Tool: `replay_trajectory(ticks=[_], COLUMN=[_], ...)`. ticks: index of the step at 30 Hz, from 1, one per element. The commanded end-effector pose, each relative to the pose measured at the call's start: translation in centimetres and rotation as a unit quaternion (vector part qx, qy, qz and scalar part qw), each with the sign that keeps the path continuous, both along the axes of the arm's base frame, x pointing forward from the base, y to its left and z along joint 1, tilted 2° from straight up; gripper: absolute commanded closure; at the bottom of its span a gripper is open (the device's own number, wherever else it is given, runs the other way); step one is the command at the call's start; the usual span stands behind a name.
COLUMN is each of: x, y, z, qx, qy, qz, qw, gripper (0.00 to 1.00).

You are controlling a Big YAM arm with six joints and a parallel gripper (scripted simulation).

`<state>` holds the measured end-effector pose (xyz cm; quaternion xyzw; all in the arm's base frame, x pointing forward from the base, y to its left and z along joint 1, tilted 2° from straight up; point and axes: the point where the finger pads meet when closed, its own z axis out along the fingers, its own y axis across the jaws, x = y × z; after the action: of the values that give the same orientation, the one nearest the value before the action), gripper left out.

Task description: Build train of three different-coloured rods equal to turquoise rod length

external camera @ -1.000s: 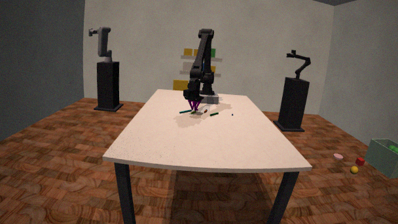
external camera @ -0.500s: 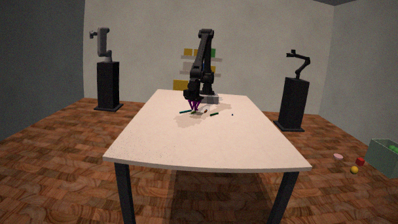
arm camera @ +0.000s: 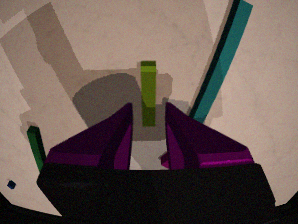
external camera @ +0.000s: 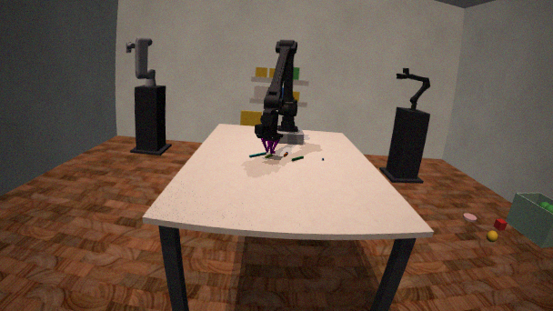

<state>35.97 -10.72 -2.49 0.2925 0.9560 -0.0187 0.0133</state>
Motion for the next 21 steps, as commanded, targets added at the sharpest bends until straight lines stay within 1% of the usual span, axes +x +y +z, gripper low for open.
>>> replay_trajectory(ticks=[1, 6, 8, 11, 21], x=[2.0, 1.0, 1.0, 0.4, 0.3], y=[-0.1, 0.0, 0.0, 0.1, 0.0], z=[0.3, -0.6, -0.6, -1.2, -2.0], qx=[-0.004, -0.002, -0.002, 0.000, 0.000], qy=[-0.017, -0.008, -0.008, -0.003, -0.002], qz=[0.000, 0.000, 0.000, 0.000, 0.000], qw=[1.000, 1.000, 1.000, 1.000, 1.000], gripper=[0.77, 0.77, 0.77, 0.77, 0.77])
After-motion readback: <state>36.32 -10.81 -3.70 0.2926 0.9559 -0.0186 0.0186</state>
